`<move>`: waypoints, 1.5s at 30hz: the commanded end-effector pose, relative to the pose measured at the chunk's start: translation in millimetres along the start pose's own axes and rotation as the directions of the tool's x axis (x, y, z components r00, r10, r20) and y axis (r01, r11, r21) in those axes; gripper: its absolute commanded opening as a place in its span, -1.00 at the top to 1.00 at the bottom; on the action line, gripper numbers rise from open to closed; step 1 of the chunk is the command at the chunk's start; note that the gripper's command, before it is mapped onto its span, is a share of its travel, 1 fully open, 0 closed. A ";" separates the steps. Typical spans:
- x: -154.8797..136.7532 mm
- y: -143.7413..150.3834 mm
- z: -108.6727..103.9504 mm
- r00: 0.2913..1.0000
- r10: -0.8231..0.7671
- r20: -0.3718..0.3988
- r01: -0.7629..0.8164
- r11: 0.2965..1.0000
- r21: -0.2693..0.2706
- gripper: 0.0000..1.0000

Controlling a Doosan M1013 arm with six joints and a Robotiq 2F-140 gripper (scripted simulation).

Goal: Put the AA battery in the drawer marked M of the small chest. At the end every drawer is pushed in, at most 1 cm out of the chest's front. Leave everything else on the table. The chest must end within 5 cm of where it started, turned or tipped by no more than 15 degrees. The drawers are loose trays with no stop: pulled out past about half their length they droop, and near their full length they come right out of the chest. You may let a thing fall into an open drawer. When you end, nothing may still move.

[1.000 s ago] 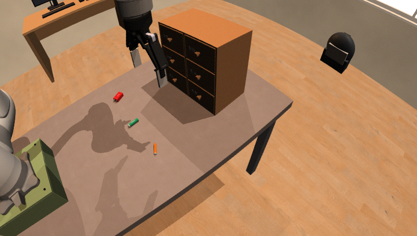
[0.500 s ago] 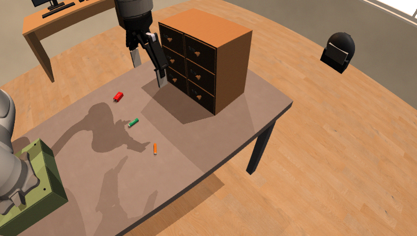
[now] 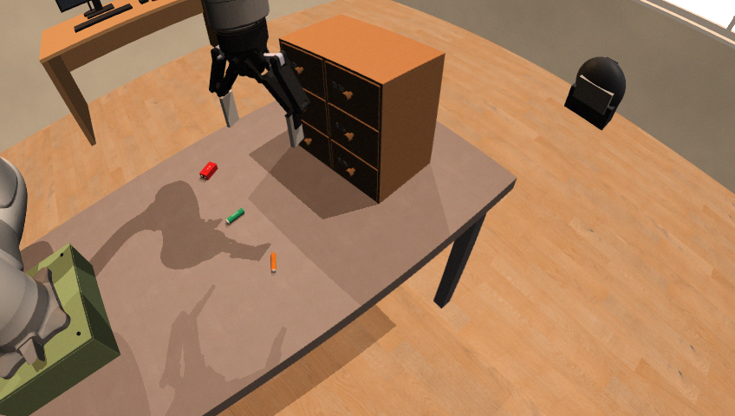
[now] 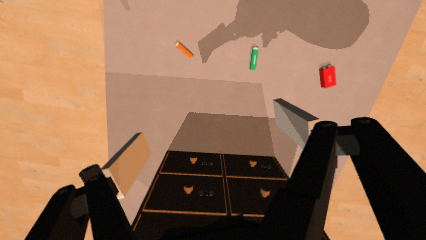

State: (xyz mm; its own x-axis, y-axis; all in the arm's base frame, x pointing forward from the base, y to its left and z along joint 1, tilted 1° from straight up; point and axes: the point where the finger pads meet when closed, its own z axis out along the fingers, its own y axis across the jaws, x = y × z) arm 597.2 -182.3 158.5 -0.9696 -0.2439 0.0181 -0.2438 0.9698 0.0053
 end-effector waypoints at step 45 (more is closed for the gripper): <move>64.0 -10.6 -15.7 -0.949 -0.316 0.000 0.316 -0.949 0.007 -1.00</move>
State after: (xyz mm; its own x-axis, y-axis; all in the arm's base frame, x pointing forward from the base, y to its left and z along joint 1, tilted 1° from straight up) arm 541.3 -207.0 175.2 0.9903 -0.1381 -0.0170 -0.1377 -0.9902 0.0236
